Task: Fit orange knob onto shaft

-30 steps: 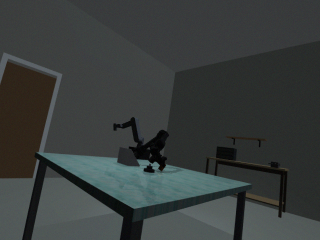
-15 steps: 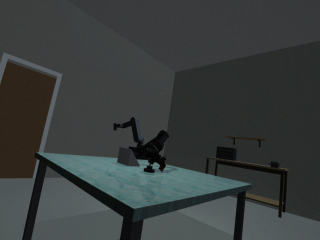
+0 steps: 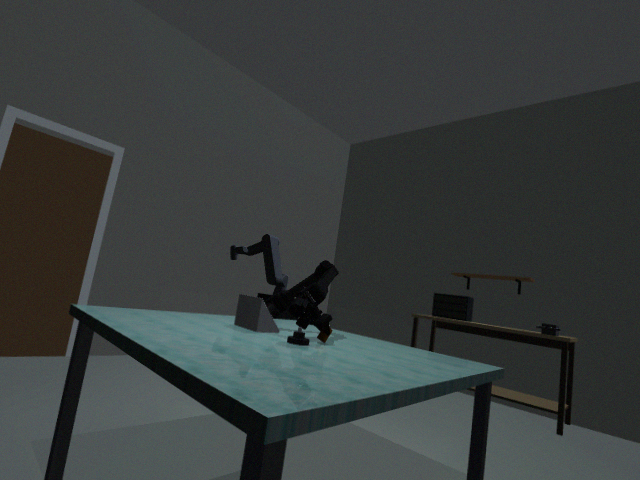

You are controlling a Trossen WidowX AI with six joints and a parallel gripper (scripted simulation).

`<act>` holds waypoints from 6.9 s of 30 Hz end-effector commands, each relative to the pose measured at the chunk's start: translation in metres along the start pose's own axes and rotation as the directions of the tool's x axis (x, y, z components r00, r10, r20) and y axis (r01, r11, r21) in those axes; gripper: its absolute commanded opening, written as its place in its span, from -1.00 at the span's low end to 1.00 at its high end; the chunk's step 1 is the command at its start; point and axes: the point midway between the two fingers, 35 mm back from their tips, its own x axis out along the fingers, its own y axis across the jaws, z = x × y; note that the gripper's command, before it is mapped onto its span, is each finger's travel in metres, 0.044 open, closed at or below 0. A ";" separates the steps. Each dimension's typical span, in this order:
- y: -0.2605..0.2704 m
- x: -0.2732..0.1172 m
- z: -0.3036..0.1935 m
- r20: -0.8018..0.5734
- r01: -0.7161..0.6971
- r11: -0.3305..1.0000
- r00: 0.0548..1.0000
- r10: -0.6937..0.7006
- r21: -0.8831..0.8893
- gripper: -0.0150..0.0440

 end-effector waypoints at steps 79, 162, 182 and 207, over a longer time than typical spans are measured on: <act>-0.002 -0.086 -0.052 0.671 0.021 1.000 0.741 -0.006 -0.015 1.00; -0.002 -0.049 -0.018 0.682 0.321 -0.884 0.732 0.004 -0.339 1.00; 0.000 -0.026 0.004 0.683 0.322 -0.884 0.731 0.006 -0.338 1.00; -0.002 -0.002 0.025 0.679 0.319 -0.885 0.734 0.003 -0.340 0.73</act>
